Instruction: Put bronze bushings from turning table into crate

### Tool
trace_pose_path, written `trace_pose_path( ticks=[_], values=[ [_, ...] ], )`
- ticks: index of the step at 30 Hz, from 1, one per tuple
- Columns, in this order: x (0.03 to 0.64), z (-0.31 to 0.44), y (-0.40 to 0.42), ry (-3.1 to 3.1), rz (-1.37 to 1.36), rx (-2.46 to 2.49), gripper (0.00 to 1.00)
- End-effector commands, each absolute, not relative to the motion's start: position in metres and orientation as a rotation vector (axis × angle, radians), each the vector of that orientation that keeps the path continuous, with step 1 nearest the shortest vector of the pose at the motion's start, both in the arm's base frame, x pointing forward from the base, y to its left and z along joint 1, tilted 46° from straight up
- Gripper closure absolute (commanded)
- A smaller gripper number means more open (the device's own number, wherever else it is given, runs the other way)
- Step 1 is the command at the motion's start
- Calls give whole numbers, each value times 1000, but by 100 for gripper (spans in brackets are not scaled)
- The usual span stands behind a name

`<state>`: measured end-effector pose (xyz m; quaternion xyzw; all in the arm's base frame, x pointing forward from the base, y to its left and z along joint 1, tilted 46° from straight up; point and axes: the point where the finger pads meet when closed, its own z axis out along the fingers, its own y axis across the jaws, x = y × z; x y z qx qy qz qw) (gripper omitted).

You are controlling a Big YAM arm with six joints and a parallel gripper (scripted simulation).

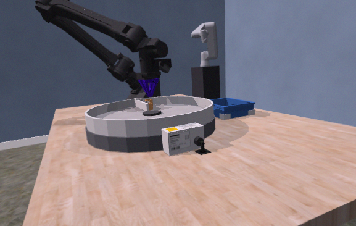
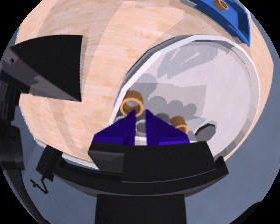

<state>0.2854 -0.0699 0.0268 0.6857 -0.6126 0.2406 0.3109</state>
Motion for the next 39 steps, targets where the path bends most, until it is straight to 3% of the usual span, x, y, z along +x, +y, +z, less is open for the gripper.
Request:
trace_pose_path(
  ticks=[1, 39],
  values=[
    [297, 32, -72, -1640, 660, 1815, 87],
    [297, 33, -73, -1643, 665, 1816, 87]
  ],
)
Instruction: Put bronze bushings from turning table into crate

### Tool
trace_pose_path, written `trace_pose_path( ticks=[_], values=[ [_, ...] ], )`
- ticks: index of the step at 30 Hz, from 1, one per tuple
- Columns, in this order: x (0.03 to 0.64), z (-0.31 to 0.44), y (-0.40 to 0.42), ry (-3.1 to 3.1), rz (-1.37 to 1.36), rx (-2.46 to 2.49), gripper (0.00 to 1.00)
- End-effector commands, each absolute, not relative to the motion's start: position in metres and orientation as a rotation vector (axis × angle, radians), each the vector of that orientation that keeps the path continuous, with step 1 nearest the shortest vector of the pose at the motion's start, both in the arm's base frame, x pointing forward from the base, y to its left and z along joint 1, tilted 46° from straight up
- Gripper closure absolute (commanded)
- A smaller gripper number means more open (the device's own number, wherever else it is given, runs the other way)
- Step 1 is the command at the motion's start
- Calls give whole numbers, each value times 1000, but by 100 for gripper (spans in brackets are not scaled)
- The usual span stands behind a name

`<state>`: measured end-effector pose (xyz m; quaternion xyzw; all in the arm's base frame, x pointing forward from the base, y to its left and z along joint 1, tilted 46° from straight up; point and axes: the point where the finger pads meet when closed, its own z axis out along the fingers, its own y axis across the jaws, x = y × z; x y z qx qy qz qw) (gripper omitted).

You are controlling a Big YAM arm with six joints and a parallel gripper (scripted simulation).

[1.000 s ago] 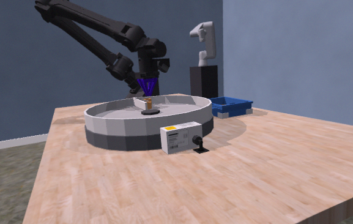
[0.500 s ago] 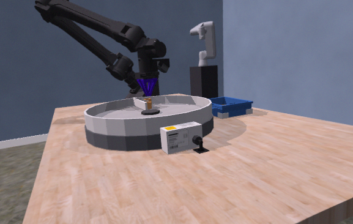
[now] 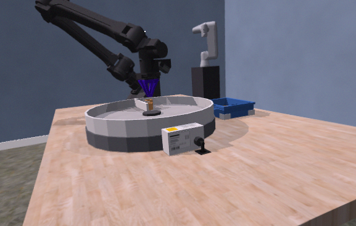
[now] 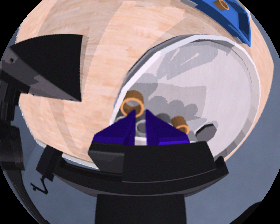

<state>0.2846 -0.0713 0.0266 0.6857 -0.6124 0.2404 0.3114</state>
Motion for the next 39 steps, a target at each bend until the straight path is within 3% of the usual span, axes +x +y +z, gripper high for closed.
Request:
trace_pose_path(
  ticks=[1, 39],
  values=[
    [297, 33, -73, -1643, 665, 1816, 87],
    [300, 27, -76, -1637, 666, 1822, 87]
  ],
)
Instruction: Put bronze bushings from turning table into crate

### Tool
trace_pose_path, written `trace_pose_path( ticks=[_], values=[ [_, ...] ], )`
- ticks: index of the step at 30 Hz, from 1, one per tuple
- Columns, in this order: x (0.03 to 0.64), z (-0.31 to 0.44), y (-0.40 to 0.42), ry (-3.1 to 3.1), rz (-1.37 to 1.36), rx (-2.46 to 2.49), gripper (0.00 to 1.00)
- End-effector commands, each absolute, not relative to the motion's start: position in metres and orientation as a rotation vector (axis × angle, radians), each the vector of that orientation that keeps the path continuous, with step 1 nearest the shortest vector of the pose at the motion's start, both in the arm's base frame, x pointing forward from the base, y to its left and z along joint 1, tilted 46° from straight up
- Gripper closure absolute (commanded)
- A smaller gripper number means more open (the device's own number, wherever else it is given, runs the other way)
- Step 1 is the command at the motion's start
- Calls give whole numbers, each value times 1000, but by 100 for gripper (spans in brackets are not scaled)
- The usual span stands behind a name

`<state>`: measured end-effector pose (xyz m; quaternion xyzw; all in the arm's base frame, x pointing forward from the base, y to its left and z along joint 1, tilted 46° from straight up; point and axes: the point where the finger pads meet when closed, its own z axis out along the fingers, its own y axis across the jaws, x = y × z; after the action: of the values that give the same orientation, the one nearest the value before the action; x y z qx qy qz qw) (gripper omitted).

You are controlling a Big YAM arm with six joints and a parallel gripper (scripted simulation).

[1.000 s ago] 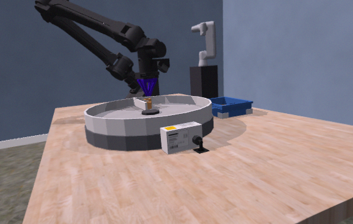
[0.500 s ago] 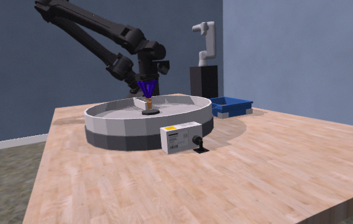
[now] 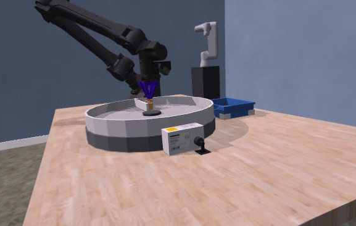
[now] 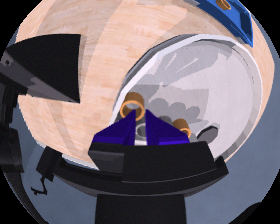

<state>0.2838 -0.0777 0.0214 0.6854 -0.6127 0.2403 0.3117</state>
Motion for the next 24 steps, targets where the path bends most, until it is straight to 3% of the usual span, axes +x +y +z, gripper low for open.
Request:
trace_pose_path(
  ticks=[1, 24],
  values=[
    [300, 27, -76, -1637, 666, 1822, 87],
    [306, 28, -73, -1639, 677, 1829, 87]
  ],
)
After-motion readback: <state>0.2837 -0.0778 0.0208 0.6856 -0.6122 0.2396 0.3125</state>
